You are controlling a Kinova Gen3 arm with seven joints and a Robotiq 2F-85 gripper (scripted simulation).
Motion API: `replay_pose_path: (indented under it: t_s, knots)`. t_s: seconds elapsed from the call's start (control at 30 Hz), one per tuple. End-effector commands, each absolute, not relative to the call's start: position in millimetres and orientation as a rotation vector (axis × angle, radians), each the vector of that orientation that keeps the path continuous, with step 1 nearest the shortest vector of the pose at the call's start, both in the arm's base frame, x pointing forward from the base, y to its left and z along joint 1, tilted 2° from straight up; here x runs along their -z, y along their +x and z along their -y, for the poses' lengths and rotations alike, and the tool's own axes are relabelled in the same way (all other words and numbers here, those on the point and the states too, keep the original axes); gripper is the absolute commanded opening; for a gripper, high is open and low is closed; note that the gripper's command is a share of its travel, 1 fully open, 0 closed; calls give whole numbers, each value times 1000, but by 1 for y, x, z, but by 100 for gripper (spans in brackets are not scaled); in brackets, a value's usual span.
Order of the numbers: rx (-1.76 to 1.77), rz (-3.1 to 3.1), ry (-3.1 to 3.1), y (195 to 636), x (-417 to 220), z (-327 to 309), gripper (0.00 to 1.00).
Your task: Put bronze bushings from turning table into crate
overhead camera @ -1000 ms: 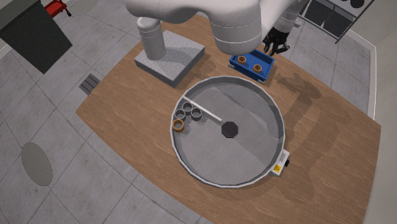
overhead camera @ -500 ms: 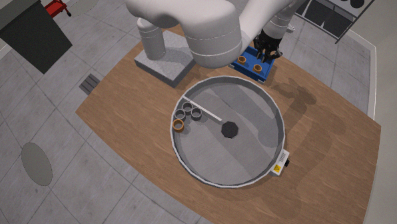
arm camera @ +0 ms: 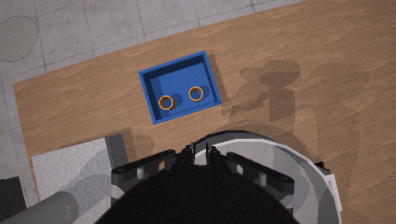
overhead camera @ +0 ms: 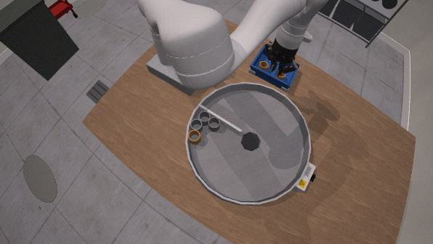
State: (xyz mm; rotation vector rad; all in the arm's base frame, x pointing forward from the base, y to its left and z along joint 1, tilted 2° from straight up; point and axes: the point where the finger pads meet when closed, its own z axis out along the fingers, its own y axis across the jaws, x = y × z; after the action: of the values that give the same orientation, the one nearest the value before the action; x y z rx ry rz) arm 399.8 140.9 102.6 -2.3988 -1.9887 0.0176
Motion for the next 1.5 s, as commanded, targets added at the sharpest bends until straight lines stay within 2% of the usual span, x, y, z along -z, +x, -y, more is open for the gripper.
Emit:
replay_pose_path:
  t_s: [0.0, 0.07, 0.23, 0.63, 0.8, 1.2, 1.37, 1.47]
  knots:
    - [-17, 1995, -2387, 399, -104, -139, 18]
    - [-17, 1995, -2387, 399, -104, -139, 18]
    - [-16, 1988, -2400, 389, -101, -84, 18]
    - [-16, 1988, -2400, 389, -101, -84, 18]
    - [-13, 1981, -2412, 379, -98, -30, 18]
    - [-13, 1981, -2412, 379, -98, -30, 18]
    - [-11, 1973, -2423, 369, -96, 24, 18]
    - [-11, 1973, -2423, 369, -96, 24, 18]
